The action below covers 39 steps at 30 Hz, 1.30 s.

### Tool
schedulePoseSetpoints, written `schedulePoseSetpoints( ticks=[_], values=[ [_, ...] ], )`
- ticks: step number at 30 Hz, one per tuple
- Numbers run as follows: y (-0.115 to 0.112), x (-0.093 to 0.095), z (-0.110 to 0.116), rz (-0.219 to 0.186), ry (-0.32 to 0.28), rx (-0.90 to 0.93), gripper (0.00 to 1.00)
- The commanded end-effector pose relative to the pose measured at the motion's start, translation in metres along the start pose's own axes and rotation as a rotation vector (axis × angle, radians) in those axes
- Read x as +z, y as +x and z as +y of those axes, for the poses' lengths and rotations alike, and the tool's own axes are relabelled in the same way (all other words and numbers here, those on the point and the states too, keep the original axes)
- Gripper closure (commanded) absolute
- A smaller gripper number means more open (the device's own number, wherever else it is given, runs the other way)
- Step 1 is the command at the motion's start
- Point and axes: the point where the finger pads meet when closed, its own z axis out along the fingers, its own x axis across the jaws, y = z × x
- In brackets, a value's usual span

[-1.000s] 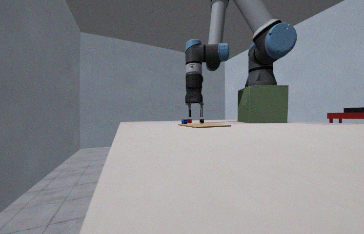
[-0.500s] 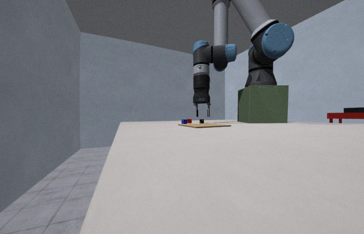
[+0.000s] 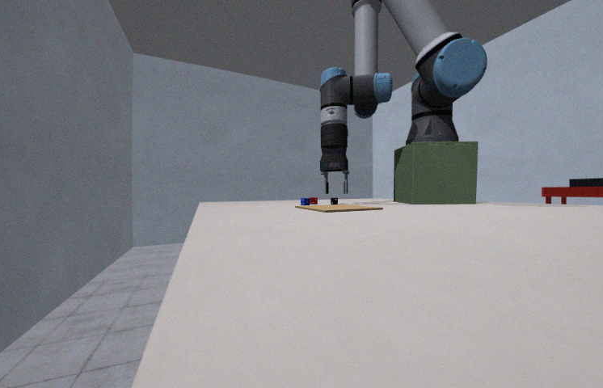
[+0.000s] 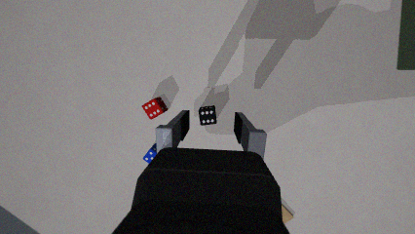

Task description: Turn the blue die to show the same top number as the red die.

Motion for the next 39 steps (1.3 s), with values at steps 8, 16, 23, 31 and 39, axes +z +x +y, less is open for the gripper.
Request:
schedulePoseSetpoints(
  ticks=[8,16,23,31,39],
  values=[
    [0.000,0.000,0.000,-0.001,0.000,0.000,0.00],
    [0.000,0.000,0.000,-0.001,0.000,0.000,0.00],
    [0.000,0.000,0.000,-0.001,0.000,0.000,0.00],
    [0.000,-0.003,0.000,-0.001,0.000,0.000,0.00],
    [0.000,-0.013,0.000,-0.001,0.000,0.000,0.00]
  ],
)
